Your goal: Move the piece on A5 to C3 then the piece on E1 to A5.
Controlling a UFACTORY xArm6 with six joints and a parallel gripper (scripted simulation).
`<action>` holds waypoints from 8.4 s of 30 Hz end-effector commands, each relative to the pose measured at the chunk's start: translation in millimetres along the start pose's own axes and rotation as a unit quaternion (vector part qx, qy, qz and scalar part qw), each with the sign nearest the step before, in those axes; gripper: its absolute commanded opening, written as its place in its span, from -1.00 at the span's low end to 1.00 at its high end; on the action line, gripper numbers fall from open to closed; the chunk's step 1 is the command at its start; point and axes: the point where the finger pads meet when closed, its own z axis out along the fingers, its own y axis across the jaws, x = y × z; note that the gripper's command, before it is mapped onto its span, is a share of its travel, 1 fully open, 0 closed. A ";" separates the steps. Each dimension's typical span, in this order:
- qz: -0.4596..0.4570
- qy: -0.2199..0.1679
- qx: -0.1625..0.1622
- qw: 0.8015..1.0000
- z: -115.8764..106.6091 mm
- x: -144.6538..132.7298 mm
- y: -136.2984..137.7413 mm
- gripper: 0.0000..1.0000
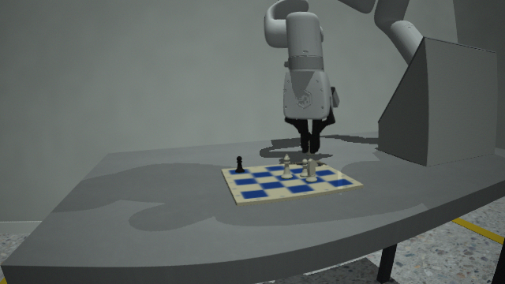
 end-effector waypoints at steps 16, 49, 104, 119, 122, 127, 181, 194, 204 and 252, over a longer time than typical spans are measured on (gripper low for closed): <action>0.000 -0.001 0.002 1.000 17.7 -1.5 -1.2 -1.00; 0.000 -0.001 0.002 1.000 18.0 -1.5 -1.2 -1.00; 0.000 -0.001 0.001 1.000 20.3 -1.5 -1.2 -0.86; 0.000 -0.001 0.001 1.000 20.3 -1.5 -1.2 -0.31; 0.000 -0.001 0.001 1.000 20.3 -1.5 -1.2 -0.31; 0.000 -0.001 0.001 1.000 20.3 -1.5 -1.2 -0.31; 0.000 -0.001 0.002 1.000 -69.7 -1.3 -0.9 1.00; 0.000 -0.001 0.002 1.000 -93.0 -1.2 -0.9 1.00; 0.000 -0.001 0.002 1.000 -129.2 -1.2 -0.8 1.00; 0.000 -0.001 0.002 1.000 -146.3 -1.1 -0.7 1.00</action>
